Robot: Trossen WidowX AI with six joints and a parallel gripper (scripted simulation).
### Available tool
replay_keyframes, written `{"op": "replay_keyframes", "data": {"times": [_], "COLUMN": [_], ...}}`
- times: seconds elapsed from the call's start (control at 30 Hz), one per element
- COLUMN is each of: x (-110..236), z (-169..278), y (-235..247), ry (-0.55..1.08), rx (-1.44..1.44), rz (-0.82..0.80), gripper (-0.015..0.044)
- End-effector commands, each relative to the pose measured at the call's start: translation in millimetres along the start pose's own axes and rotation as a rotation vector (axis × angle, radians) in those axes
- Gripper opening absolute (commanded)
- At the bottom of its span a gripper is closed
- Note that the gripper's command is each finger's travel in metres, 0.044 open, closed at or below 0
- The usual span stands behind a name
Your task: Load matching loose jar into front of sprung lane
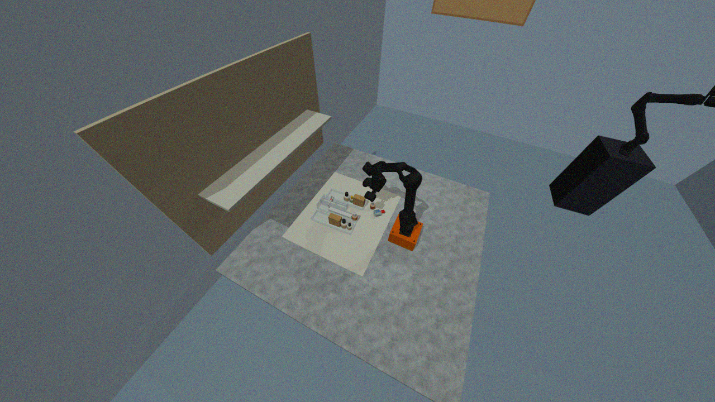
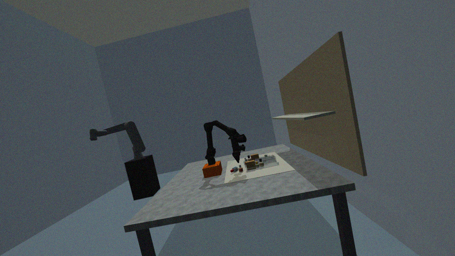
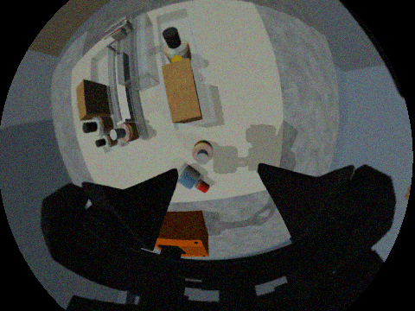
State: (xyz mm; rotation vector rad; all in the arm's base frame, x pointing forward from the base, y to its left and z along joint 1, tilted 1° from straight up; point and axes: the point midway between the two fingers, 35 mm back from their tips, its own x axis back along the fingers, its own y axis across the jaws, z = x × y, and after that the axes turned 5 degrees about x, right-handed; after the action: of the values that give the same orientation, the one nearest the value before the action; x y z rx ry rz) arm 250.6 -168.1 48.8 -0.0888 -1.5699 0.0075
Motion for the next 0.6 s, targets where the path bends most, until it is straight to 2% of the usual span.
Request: {"op": "replay_keyframes", "data": {"times": [0.0, 0.13, 0.23, 0.57], "x": [7, 4, -23, -41], "z": [-2, -2, -2, -2], "y": [15, 15, 17, 19], "ry": [-0.003, -0.003, -0.003, -0.002], "rx": [0.061, 0.061, 0.061, 0.061], "rz": [-0.040, -0.040, -0.040, -0.040], "gripper": [0.0440, 0.0440, 0.0440, 0.0440]}}
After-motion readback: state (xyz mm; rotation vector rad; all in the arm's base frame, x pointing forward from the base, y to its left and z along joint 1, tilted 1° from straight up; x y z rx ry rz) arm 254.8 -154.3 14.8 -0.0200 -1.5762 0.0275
